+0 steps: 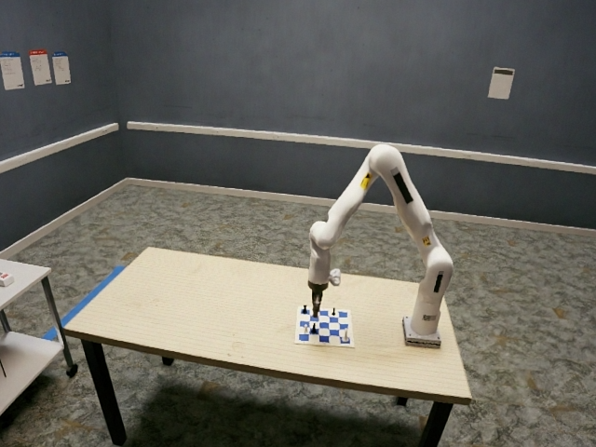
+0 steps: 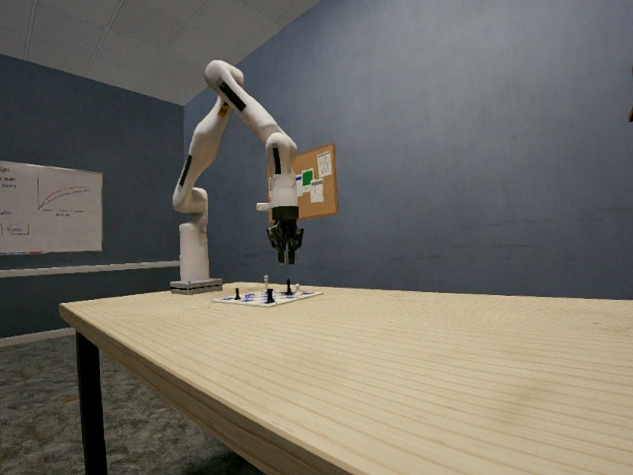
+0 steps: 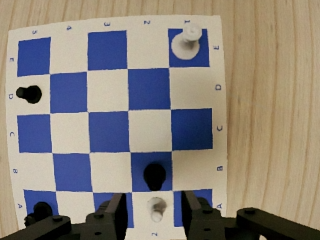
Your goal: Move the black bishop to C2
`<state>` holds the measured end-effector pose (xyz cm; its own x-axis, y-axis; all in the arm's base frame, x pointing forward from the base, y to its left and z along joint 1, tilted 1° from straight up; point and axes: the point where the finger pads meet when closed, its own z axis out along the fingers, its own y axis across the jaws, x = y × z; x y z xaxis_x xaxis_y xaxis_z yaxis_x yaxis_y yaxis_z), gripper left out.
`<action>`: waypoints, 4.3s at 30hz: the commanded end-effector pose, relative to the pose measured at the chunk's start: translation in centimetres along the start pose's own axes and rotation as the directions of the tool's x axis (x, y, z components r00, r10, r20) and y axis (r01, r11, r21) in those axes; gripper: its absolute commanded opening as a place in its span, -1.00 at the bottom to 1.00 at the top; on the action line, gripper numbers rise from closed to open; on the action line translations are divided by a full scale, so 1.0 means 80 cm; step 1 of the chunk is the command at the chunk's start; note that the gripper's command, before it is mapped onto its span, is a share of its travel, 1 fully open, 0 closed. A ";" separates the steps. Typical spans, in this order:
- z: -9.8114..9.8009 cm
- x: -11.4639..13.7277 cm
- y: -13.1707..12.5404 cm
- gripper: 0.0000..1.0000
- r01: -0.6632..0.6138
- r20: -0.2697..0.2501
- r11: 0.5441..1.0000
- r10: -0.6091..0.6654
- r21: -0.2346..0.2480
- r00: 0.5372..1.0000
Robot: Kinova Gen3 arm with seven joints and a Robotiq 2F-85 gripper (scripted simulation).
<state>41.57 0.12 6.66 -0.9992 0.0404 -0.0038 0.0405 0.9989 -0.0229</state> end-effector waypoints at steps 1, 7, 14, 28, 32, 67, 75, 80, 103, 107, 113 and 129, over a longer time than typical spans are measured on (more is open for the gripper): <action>0.007 0.002 0.001 -0.27 0.001 -0.006 1.000 -0.001 0.000 1.000; 0.019 0.001 0.001 -0.27 0.001 -0.006 1.000 -0.001 0.000 1.000; 0.028 0.001 0.001 -0.27 0.001 -0.006 1.000 -0.001 0.000 1.000; 0.039 0.001 0.001 -0.27 0.001 -0.006 1.000 -0.001 0.000 1.000; 0.040 0.001 0.001 -0.27 0.001 -0.006 1.000 -0.001 0.000 1.000; 0.040 0.001 0.001 -0.27 0.001 -0.006 1.000 -0.001 0.000 1.000; 0.040 0.001 0.001 -0.27 0.001 -0.006 1.000 -0.001 0.000 1.000; 0.040 0.000 0.001 -0.27 0.001 -0.006 1.000 -0.001 0.000 1.000; 0.040 0.000 0.001 -0.27 0.001 -0.006 1.000 -0.001 0.000 1.000; 0.040 0.000 0.001 -0.27 0.001 -0.006 1.000 -0.001 0.000 1.000; 0.040 0.000 0.001 -0.27 0.001 -0.006 1.000 -0.001 0.000 1.000; 0.049 0.000 0.001 -0.27 0.001 -0.006 1.000 -0.001 0.000 1.000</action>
<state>41.66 0.06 3.05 -0.9992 0.0402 -0.0017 0.0402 0.9989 -0.0228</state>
